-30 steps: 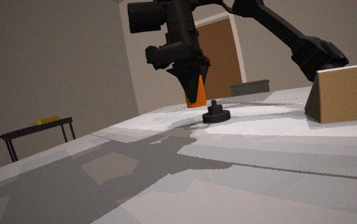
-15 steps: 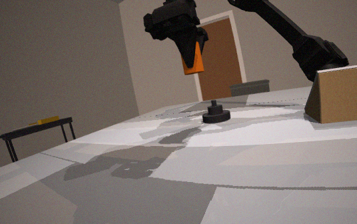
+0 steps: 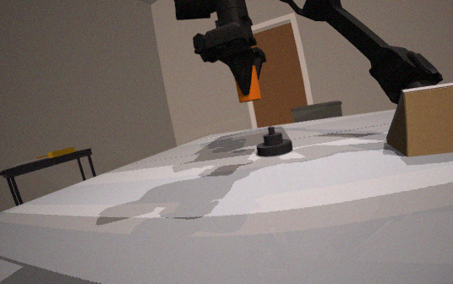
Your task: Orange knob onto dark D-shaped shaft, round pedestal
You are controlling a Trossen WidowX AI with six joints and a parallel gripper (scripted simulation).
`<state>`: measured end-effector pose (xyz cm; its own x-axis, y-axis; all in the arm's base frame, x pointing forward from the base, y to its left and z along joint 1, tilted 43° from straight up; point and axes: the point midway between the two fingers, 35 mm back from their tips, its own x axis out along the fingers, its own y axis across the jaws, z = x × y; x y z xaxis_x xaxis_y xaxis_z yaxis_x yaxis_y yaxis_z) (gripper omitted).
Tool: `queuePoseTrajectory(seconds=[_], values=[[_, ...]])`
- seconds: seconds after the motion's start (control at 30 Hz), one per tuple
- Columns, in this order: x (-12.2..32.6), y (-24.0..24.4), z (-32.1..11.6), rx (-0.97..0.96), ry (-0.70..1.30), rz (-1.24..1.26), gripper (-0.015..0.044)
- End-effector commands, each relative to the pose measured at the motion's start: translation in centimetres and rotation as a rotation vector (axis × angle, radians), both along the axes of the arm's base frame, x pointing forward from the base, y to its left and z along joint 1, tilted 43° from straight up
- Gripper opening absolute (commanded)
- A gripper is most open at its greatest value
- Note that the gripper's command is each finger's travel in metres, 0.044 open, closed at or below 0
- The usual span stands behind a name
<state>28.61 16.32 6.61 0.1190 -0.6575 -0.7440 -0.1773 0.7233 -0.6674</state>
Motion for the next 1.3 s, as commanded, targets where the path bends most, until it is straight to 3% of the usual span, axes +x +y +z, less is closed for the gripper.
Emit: queuePoseTrajectory(seconds=[0.0,1.27], values=[[0.3,-1.1,0.7,0.002,-0.004,0.005,0.0000],[1.4,-10.8,3.8,-0.015,-0.008,0.002,0.0000]])
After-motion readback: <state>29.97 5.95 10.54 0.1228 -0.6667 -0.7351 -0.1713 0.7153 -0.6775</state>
